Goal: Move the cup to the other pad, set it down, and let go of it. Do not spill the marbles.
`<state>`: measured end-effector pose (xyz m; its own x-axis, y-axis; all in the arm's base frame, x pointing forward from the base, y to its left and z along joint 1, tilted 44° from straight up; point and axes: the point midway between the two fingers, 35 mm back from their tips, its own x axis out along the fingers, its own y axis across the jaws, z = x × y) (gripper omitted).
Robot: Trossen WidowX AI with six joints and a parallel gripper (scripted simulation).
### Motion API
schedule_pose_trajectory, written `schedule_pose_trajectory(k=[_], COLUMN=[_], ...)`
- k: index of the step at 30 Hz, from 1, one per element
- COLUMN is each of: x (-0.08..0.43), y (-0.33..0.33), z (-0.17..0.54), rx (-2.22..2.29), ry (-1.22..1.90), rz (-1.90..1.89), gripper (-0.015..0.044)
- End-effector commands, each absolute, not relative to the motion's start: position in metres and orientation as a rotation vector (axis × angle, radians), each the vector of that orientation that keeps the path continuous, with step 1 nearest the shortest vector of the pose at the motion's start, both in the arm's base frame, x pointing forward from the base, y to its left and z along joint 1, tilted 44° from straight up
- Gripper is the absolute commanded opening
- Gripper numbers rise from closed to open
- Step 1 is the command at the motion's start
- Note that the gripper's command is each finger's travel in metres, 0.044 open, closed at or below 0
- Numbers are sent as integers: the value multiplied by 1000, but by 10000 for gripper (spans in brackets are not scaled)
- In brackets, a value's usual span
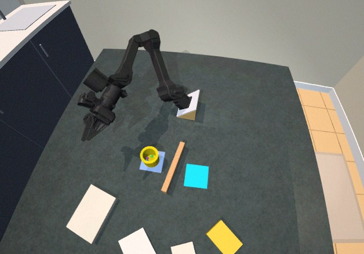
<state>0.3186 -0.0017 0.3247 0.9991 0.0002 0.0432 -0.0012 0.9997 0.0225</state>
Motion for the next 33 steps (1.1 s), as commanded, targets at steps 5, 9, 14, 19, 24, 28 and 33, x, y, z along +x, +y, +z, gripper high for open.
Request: schedule_pose_trajectory(k=[5, 9, 14, 19, 24, 28, 33], x=[343, 339, 312, 274, 262, 262, 263], y=[24, 42, 49, 48, 48, 48, 48], z=[255, 190, 138, 117, 121, 121, 121], rx=[-118, -364, -734, -1260, -1551, -1551, -1551], ry=[328, 692, 1077, 1467, 1630, 1630, 1630], rz=[8, 38, 117, 277, 380, 380, 379], gripper=[269, 166, 166, 166, 166, 166, 166])
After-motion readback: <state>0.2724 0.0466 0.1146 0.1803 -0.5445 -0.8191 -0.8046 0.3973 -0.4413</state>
